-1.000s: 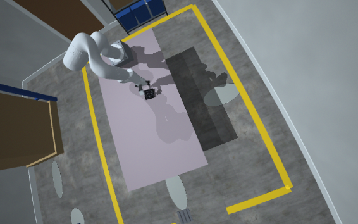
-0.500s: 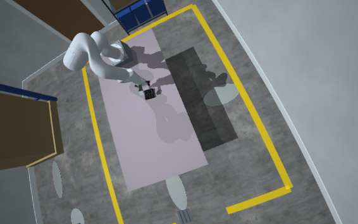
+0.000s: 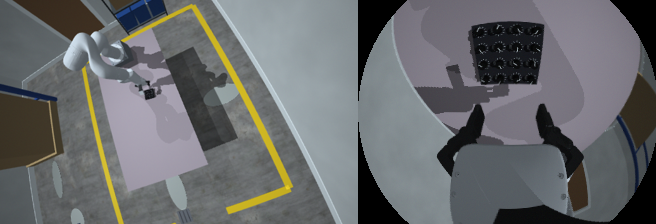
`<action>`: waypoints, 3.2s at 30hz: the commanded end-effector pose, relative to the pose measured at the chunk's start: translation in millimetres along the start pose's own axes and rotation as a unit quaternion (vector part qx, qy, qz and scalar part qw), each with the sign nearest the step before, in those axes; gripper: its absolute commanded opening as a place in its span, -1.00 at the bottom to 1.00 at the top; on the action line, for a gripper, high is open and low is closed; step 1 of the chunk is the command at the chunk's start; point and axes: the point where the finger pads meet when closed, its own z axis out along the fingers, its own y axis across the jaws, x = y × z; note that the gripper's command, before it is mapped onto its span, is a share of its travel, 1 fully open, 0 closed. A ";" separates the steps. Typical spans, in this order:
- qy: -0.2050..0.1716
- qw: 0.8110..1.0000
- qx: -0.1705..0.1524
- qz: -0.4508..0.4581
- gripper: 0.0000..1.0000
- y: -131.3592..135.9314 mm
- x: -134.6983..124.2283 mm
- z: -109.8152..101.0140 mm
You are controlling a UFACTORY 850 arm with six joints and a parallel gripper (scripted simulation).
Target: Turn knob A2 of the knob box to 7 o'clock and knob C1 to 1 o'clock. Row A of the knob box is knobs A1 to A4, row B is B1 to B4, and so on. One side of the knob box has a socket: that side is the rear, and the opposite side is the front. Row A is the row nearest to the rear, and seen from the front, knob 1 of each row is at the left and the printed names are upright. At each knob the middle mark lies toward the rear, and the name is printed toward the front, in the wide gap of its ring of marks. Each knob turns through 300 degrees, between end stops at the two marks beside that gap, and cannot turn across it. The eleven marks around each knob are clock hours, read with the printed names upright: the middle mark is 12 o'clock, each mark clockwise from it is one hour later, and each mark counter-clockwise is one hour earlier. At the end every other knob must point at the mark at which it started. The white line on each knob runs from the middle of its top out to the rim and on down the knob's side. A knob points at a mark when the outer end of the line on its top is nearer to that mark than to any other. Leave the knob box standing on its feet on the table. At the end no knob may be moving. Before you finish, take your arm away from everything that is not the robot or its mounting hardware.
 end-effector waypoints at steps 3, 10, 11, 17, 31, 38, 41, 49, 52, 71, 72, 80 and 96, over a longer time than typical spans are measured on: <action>0.000 1.000 0.000 0.000 1.00 -0.3 0.4 -0.2; 0.000 1.000 0.000 0.000 1.00 -0.3 0.4 -0.2; 0.000 1.000 0.000 0.000 1.00 -0.3 0.4 -0.2; 0.000 1.000 0.000 0.000 1.00 -0.3 0.4 -0.2; 0.000 1.000 0.000 0.000 1.00 -0.3 0.4 -0.2; 0.000 1.000 0.000 0.000 1.00 -0.3 0.4 -0.2; 0.000 1.000 0.000 0.000 1.00 -0.3 0.4 -0.2; 0.000 1.000 0.000 0.000 1.00 -0.3 0.4 -0.2; 0.000 1.000 0.000 0.002 1.00 -0.2 0.5 -0.3; 0.000 0.976 -0.001 0.218 1.00 4.4 12.0 -2.3; 0.000 0.973 -0.001 0.233 1.00 4.7 12.8 -2.4; 0.000 0.938 -0.002 0.347 1.00 7.4 19.0 -3.7; 0.001 0.840 -0.003 0.543 1.00 12.3 30.6 -6.1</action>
